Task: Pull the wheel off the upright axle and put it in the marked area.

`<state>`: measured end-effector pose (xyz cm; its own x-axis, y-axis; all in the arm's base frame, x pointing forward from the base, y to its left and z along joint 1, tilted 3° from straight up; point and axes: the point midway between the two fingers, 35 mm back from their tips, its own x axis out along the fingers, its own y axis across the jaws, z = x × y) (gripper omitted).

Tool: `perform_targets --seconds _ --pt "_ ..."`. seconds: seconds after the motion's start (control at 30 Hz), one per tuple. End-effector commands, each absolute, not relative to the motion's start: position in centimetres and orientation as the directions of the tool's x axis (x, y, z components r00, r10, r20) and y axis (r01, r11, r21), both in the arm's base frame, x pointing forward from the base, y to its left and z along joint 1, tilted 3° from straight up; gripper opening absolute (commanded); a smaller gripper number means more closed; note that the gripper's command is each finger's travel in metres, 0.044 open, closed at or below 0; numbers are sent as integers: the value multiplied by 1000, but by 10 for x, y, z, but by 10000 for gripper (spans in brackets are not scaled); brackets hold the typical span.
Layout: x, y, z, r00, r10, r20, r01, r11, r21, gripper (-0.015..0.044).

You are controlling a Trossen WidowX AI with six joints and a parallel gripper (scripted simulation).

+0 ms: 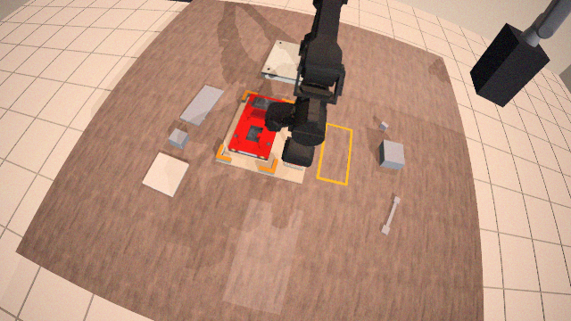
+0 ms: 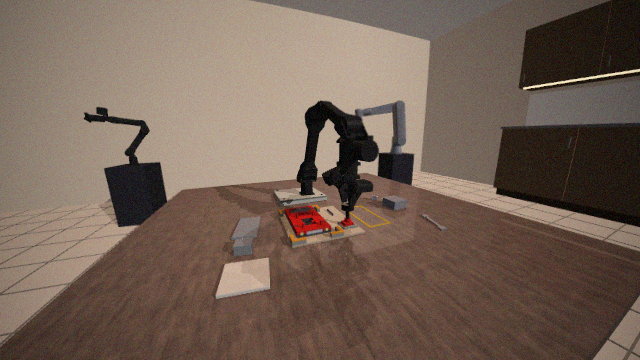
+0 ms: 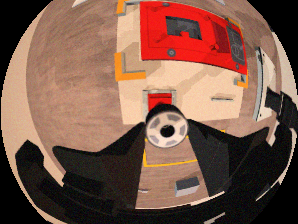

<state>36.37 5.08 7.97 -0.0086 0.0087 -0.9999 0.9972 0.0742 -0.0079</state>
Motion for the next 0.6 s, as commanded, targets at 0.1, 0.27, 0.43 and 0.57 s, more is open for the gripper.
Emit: perform_targets --seconds 0.1,0.27,0.43,0.57 --pt "364 51 83 -6 14 -1000 997 72 -5 0" --pt "364 51 85 -6 14 -1000 997 72 -5 0" --pt "364 51 93 -6 14 -1000 997 72 -5 0" --pt "364 50 108 -6 14 -1000 997 72 -5 0"
